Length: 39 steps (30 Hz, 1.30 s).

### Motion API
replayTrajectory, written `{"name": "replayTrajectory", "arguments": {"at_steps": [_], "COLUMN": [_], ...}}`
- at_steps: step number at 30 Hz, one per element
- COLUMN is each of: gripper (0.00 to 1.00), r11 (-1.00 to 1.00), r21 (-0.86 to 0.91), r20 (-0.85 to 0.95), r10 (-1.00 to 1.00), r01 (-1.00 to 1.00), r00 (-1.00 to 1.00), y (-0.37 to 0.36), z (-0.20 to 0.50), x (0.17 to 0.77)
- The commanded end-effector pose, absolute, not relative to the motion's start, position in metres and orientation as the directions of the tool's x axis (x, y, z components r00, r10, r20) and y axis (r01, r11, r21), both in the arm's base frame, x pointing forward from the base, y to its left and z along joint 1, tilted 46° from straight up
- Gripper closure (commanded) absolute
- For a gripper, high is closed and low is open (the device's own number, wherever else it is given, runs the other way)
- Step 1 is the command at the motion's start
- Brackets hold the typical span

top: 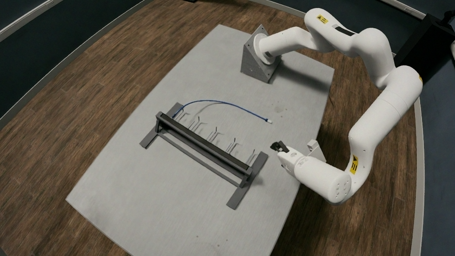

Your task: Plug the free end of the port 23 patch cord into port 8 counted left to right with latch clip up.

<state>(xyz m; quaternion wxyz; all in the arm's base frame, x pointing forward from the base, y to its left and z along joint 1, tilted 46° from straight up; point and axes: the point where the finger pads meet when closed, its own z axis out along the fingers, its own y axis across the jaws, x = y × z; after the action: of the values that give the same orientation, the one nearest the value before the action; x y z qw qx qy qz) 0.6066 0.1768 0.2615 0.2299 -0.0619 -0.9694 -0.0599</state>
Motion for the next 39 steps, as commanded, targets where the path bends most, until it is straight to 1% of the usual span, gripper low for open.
{"name": "replayTrajectory", "arguments": {"at_steps": [1,21,24,27,29,31,34,36,39], "gripper": [0.00,0.00,0.00,0.00,0.00,0.00,0.00,0.00,0.00], "r11": [0.985,0.981,0.962,0.917,0.908,0.856,0.839,0.764,0.734], "r21": [0.088,0.091,0.098,0.103,0.103,0.105,0.104,0.103,0.100], "r20": [0.452,0.457,0.476,0.506,0.511,0.535,0.541,0.569,0.578], "r10": [0.093,0.111,0.178,0.285,0.303,0.381,0.402,0.480,0.507], "r01": [0.148,0.171,0.253,0.385,0.407,0.507,0.534,0.636,0.672], "r00": [-0.887,-0.882,-0.861,-0.814,-0.805,-0.754,-0.739,-0.668,-0.640], "y": [0.176,0.176,0.175,0.173,0.172,0.171,0.170,0.168,0.167], "z": [0.262,0.260,0.250,0.235,0.233,0.220,0.216,0.202,0.196], "x": [0.607,0.603,0.589,0.565,0.561,0.541,0.535,0.512,0.504]}}
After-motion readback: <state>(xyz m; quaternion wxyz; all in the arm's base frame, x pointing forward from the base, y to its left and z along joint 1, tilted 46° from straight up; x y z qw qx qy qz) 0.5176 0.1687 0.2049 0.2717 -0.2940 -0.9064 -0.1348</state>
